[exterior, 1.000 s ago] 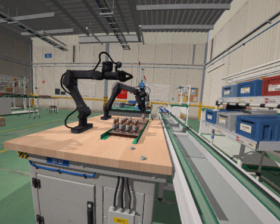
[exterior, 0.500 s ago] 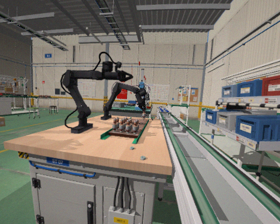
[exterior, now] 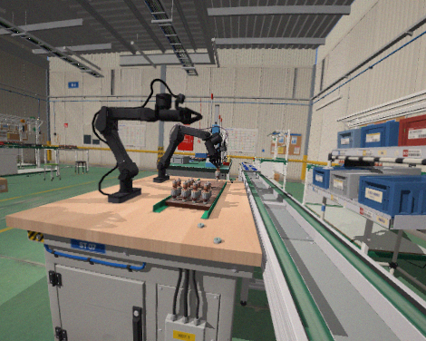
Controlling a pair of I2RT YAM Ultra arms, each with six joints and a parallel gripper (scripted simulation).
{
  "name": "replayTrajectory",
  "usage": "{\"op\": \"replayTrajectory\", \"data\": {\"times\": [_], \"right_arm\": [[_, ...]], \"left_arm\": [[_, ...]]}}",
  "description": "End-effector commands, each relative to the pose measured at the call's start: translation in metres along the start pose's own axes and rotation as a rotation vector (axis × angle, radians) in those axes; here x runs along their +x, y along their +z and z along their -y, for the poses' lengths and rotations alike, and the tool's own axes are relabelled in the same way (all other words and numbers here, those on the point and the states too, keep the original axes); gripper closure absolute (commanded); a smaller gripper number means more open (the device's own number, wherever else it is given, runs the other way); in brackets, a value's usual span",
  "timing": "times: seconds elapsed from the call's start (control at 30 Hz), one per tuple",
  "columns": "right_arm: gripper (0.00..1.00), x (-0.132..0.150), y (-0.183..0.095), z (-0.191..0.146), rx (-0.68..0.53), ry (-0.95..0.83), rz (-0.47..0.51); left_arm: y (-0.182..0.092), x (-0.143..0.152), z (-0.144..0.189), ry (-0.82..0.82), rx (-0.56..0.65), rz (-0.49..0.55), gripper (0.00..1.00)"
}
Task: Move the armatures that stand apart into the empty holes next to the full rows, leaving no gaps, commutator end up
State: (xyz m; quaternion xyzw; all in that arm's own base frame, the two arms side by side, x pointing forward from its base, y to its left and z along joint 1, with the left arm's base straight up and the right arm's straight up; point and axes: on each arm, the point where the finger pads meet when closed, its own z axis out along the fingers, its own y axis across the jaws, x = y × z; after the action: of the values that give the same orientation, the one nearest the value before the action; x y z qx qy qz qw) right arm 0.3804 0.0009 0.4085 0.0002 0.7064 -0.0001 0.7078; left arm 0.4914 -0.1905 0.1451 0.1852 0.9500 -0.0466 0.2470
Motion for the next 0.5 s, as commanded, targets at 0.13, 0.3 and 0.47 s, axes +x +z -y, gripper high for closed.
{"op": "replayTrajectory", "data": {"times": [0.13, 0.3, 0.47], "right_arm": [[0.63, -0.001, -0.002, -0.007, -0.024, -0.006, -0.006], [0.63, -0.001, -0.002, -0.007, -0.024, -0.006, -0.006], [0.63, -0.001, -0.002, -0.007, -0.024, -0.006, -0.006]], "left_arm": [[-0.015, -0.024, 0.061, 0.146, 0.094, 0.049, 0.99], [-0.030, -0.028, 0.099, 0.232, 0.143, 0.064, 0.99], [-0.030, -0.030, 0.118, 0.272, 0.162, 0.071, 0.99]]}}
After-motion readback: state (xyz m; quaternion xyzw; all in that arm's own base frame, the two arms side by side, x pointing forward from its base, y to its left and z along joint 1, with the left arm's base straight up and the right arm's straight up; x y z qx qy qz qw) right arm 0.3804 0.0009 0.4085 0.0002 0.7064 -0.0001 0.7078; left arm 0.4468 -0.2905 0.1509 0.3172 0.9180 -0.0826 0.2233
